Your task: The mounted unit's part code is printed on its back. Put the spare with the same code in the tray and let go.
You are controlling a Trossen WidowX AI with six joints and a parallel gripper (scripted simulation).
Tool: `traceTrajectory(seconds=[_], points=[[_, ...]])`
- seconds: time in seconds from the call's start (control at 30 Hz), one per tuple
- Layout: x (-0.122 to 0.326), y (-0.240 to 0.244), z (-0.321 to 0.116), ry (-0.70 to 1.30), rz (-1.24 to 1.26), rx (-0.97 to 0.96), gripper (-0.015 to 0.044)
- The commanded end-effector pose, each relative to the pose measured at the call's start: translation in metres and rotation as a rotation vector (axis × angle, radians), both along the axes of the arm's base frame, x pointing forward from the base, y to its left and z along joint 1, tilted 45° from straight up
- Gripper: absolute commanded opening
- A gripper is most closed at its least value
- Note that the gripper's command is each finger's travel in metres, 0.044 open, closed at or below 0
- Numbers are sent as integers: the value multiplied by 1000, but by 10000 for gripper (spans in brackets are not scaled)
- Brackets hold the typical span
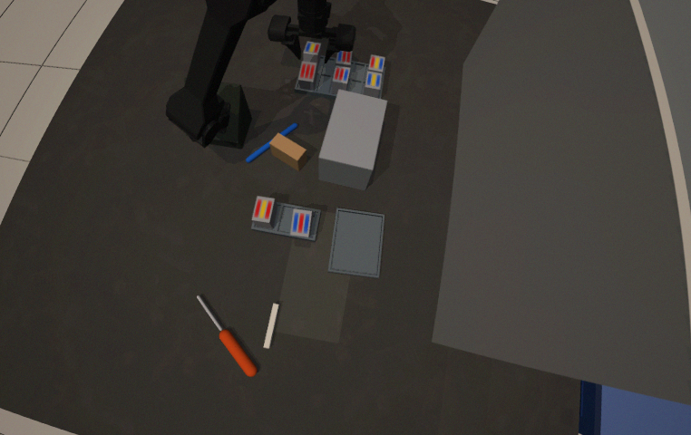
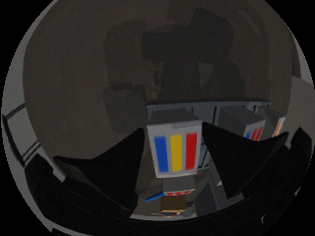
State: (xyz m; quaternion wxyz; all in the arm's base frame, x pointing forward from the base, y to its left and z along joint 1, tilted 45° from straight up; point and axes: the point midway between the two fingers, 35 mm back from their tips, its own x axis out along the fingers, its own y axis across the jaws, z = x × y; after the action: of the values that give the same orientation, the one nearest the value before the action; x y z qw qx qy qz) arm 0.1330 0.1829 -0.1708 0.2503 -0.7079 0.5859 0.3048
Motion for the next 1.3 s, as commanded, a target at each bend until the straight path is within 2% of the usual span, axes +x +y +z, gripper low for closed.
traceTrajectory(seconds=[0.0,1.17,1.27], points=[[0,-2,0,2,5,-5,300],[0,-2,0,2,5,-5,300],[0,0,0,0,0,0,221]])
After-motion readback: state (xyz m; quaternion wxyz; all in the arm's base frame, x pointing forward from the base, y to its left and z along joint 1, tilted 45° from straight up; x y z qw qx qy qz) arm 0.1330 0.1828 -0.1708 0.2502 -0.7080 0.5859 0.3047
